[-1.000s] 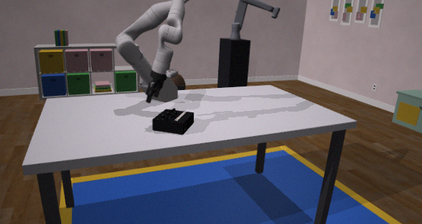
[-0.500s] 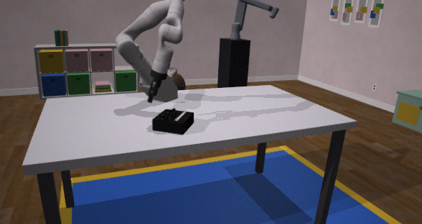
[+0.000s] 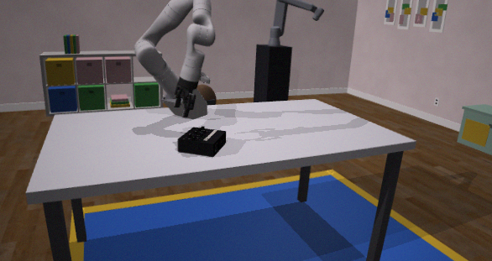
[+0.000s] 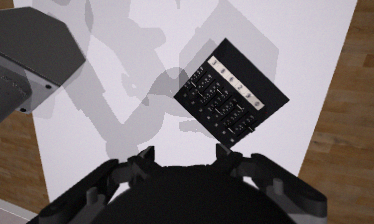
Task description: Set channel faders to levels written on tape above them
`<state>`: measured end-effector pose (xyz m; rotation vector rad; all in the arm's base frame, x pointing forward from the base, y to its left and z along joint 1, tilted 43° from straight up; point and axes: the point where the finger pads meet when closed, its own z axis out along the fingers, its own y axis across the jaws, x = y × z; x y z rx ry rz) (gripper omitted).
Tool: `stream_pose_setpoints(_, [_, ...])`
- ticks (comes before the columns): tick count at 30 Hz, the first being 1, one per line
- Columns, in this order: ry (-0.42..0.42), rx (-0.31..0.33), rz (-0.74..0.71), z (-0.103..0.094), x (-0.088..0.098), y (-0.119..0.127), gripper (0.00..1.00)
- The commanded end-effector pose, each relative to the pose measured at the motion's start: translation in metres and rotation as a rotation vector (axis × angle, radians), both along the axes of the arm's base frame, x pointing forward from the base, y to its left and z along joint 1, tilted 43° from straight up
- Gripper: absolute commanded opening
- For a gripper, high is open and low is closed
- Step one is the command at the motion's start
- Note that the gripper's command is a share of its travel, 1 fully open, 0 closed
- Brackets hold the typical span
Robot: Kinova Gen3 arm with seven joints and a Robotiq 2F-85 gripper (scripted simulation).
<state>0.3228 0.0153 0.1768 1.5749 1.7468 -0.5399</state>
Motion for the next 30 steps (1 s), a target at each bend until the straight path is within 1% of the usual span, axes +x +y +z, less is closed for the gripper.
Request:
stream_pose_setpoints(1, [0.108, -0.013, 0.137, 0.003, 0.005, 0.012, 1.0])
stream_pose_setpoints(7, [0.324, -0.082, 0.406, 0.007, 0.012, 0.031, 1.0])
stream_pose_setpoints(12, [0.482, -0.144, 0.628, 0.01, 0.019, 0.049, 1.0])
stream_pose_setpoints(14, [0.482, -0.144, 0.628, 0.01, 0.019, 0.049, 1.0])
stream_pose_setpoints(19, [0.61, -0.208, 0.826, 0.013, 0.025, 0.066, 1.0])
stream_pose_setpoints(24, [0.702, -0.264, 0.983, 0.015, 0.03, 0.082, 1.0])
stream_pose_setpoints(28, [0.751, -0.298, 1.072, 0.017, 0.033, 0.091, 1.0])
stream_pose_setpoints(30, [0.76, -0.305, 1.089, 0.017, 0.033, 0.093, 1.0])
